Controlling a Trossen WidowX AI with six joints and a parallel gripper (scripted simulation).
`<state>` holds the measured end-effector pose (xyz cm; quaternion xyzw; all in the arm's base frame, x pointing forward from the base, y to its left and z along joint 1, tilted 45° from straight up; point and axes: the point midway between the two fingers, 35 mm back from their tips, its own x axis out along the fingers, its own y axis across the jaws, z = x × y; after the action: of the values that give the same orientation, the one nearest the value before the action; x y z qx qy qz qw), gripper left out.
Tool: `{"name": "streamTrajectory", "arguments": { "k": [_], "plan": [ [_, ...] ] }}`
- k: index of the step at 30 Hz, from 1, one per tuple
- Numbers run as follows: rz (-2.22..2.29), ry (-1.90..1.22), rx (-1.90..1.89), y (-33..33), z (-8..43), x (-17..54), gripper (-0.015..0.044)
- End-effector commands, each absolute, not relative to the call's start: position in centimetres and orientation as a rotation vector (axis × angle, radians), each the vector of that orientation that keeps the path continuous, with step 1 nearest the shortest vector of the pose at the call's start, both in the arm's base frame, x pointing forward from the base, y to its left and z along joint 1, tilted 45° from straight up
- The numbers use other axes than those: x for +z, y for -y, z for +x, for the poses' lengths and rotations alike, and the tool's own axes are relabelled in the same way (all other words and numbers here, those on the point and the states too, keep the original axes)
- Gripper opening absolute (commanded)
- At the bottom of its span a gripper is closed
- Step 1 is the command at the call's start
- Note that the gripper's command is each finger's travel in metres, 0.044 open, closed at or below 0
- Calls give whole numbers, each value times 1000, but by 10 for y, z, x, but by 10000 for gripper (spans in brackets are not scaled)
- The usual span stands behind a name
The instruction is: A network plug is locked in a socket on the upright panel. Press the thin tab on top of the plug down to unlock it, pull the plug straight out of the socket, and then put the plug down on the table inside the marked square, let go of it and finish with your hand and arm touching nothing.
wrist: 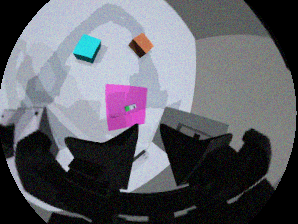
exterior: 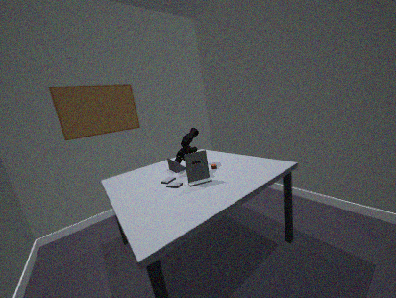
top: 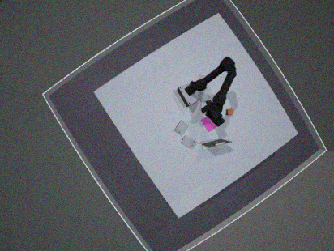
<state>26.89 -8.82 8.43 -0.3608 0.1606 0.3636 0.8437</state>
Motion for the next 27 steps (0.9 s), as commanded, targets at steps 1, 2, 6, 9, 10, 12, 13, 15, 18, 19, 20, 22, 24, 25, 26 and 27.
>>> {"name": "streamTrajectory", "arguments": {
  "k": [1, 2, 6, 9, 10, 12, 13, 15, 18, 19, 20, 22, 24, 25, 26, 27],
  "plan": [
    [-766, -331, 768, 91, 267, 90, 156],
    [-765, -331, 767, 92, 267, 91, 156],
    [-764, -329, 766, 95, 265, 95, 156],
    [-761, -337, 766, 95, 266, 93, 156],
    [-761, -338, 766, 96, 266, 94, 156],
    [-762, -339, 767, 100, 266, 98, 156],
    [-762, -340, 767, 102, 266, 99, 156],
    [-763, -341, 767, 107, 266, 103, 156],
    [-763, -342, 768, 113, 265, 108, 156],
    [-764, -342, 768, 114, 265, 110, 156],
    [-764, -342, 768, 116, 265, 112, 156],
    [-764, -343, 769, 120, 264, 116, 156],
    [-765, -343, 769, 124, 264, 119, 156],
    [-765, -343, 769, 126, 263, 121, 156],
    [-765, -343, 769, 128, 263, 123, 156],
    [-765, -343, 769, 130, 262, 125, 156]
  ]
}}
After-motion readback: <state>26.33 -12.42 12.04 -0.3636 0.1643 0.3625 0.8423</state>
